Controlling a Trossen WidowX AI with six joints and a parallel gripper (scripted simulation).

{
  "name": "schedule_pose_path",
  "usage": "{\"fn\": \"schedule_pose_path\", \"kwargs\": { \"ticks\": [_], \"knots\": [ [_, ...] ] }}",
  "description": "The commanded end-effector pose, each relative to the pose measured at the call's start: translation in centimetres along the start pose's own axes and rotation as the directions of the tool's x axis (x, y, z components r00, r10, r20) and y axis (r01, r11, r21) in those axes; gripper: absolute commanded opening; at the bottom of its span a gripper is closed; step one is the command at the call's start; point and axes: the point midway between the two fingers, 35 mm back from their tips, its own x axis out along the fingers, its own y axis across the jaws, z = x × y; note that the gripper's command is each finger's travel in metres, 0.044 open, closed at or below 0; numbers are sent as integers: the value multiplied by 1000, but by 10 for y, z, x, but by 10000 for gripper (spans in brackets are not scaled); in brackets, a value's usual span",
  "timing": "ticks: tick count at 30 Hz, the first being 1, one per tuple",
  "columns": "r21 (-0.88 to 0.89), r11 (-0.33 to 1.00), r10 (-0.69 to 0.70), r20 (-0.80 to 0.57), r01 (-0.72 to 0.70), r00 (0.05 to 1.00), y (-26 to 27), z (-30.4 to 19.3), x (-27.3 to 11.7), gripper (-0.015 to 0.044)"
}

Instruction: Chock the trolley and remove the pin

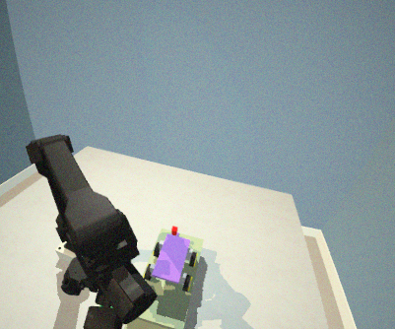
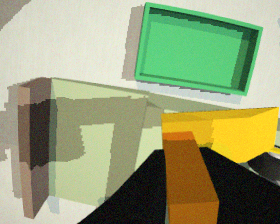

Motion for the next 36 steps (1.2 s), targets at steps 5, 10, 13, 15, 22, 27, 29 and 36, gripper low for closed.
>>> {"fn": "schedule_pose_path", "kwargs": {
  "ticks": [5,10,13,15,22,27,29,36],
  "knots": [
    [181,983,-18,-5,19,1000,1,0,0,0],
    [194,981,-19,-6,20,1000,2,-3,1,0],
    [230,973,-21,-9,22,1000,5,-13,3,0],
    [238,971,-21,-10,23,1000,7,-18,4,0],
    [239,971,-21,-11,23,1000,10,-28,6,0],
    [239,971,-21,-11,23,1000,10,-27,17,0],
    [239,971,-21,-11,23,1000,10,-28,23,0],
    [239,971,-21,-11,23,1000,10,-28,41,0]
  ]
}}
